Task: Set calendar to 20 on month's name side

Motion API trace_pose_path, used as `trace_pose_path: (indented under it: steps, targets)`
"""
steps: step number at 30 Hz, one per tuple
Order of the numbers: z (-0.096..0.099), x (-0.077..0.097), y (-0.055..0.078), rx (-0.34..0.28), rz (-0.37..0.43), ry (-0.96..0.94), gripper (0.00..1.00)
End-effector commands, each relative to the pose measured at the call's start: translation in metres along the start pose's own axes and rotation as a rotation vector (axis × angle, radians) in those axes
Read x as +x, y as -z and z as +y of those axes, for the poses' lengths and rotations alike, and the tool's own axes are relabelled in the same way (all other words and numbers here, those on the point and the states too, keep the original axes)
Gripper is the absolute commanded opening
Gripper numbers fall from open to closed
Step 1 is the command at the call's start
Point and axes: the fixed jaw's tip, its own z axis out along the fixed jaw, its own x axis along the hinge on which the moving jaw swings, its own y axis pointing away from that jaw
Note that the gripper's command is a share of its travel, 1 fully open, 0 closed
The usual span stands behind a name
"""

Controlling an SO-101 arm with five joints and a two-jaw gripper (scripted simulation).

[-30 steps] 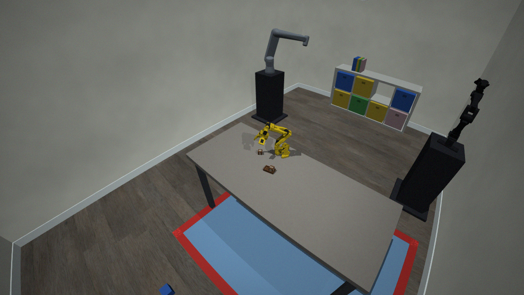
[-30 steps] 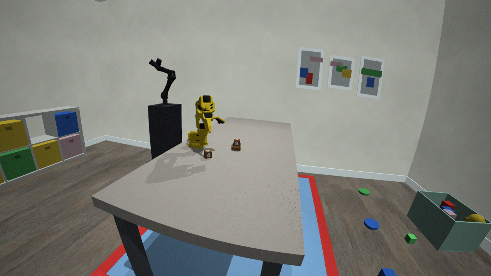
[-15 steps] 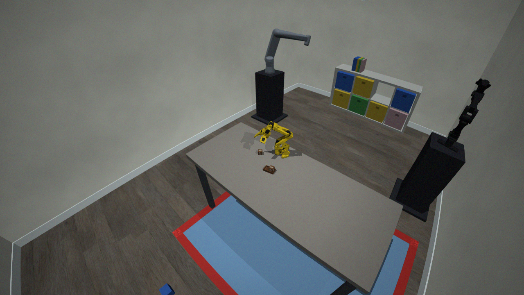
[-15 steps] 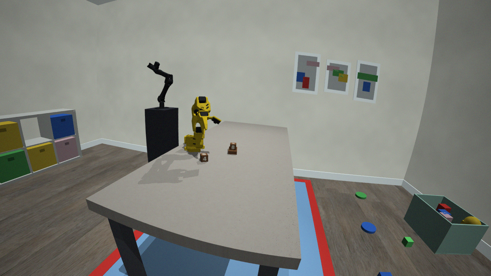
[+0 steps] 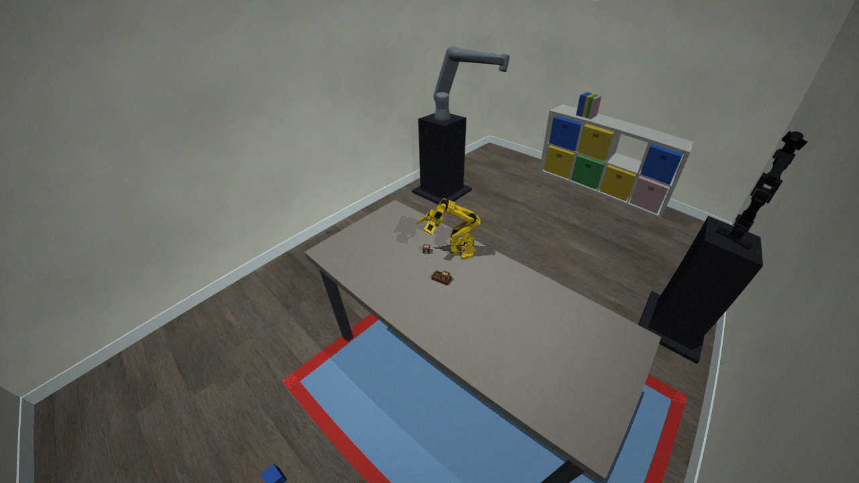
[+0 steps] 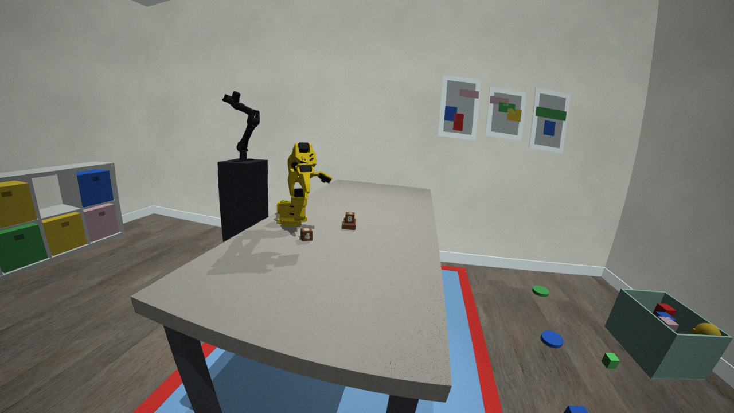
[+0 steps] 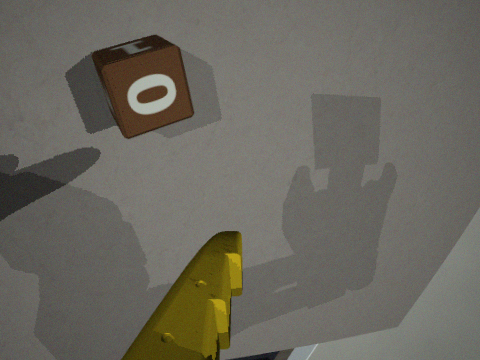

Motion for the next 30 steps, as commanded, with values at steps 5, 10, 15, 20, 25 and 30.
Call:
trace_pose_path:
  steps: [5, 10, 15, 20, 25, 30]
  targets:
    - [-0.007, -0.003, 0.004, 0.004, -0.005, -0.163, 0.35]
    - [-0.008, -0.006, 0.002, -0.025, -0.003, -0.316, 0.35]
    - [-0.009, -0.008, 0.001, -0.044, 0.001, -0.421, 0.35]
    - [-0.012, -0.012, -0.001, -0.078, 0.015, -0.61, 0.35]
    - [-0.014, -0.016, -0.004, -0.111, 0.036, -0.806, 0.35]
    - [-0.016, -0.02, -0.007, -0.14, 0.065, -0.994, 0.35]
